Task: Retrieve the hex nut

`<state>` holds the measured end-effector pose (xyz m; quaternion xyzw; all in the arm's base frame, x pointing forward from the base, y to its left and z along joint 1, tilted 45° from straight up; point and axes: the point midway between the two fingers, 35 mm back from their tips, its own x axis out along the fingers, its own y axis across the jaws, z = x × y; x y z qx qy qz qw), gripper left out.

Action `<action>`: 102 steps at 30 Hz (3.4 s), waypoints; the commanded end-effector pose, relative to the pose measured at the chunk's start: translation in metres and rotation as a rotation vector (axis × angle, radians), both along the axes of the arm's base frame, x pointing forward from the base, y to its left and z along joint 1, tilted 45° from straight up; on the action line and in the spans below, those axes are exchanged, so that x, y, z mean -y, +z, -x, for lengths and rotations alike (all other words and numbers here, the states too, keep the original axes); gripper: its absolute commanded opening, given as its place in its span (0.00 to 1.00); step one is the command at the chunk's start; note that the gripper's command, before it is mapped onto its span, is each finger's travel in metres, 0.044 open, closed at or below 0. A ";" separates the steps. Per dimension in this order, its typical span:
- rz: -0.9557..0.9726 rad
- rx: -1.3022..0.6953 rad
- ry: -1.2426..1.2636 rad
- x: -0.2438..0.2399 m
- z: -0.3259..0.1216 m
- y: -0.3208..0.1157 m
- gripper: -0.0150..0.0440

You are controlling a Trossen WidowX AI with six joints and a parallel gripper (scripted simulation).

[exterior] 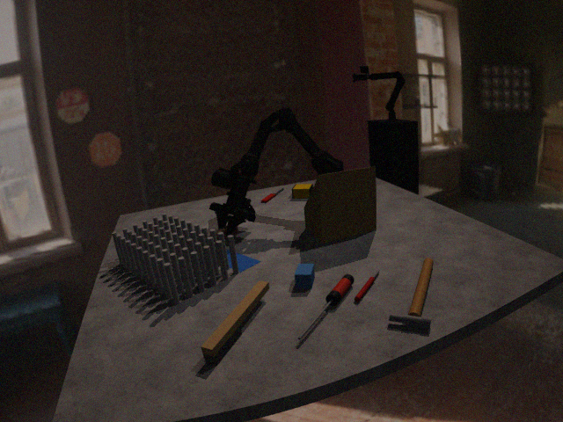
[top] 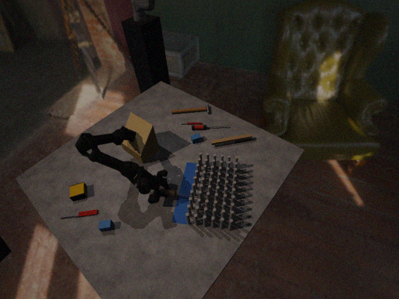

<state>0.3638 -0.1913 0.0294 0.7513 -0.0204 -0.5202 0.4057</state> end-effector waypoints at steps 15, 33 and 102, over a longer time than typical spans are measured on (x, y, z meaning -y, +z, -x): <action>0.000 -0.003 0.005 0.002 0.013 0.004 0.25; 0.001 -0.004 0.005 0.005 0.025 0.008 0.25; 0.005 -0.005 0.005 0.018 0.071 0.024 0.25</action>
